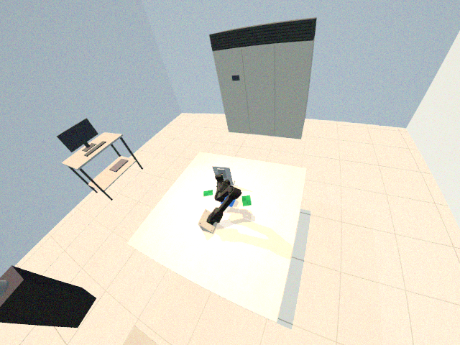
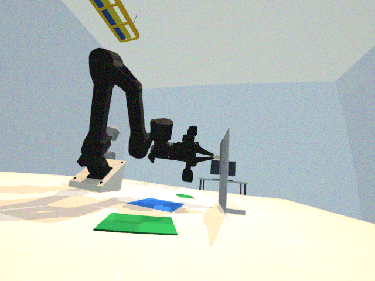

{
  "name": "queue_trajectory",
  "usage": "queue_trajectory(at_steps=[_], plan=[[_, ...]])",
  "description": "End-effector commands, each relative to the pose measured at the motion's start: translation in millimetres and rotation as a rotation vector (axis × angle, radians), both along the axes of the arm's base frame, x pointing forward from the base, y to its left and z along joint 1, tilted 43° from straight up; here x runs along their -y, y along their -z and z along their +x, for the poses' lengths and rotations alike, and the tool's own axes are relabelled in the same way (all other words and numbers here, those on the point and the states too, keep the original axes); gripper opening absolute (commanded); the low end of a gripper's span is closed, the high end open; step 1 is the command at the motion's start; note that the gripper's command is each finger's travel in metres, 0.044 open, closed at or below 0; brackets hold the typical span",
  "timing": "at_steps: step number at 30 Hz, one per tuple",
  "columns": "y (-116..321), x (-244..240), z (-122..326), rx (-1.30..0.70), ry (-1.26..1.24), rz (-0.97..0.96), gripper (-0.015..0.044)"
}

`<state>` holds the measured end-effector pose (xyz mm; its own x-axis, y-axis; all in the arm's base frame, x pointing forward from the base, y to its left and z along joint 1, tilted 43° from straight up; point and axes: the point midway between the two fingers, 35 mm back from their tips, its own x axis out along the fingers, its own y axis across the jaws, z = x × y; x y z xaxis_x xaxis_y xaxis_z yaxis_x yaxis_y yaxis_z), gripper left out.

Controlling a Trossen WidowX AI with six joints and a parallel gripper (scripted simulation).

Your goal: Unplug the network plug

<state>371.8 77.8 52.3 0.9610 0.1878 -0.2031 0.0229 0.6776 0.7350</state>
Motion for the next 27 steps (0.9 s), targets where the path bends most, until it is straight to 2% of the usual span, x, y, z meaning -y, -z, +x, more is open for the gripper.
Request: queue_trajectory(at_steps=[1,27], plan=[[0.5,0.6,-3.6,-0.001,0.003,-0.001,0.0000],[0.8,0.0,-19.3,-0.002,0.003,-0.001,0.0000]])
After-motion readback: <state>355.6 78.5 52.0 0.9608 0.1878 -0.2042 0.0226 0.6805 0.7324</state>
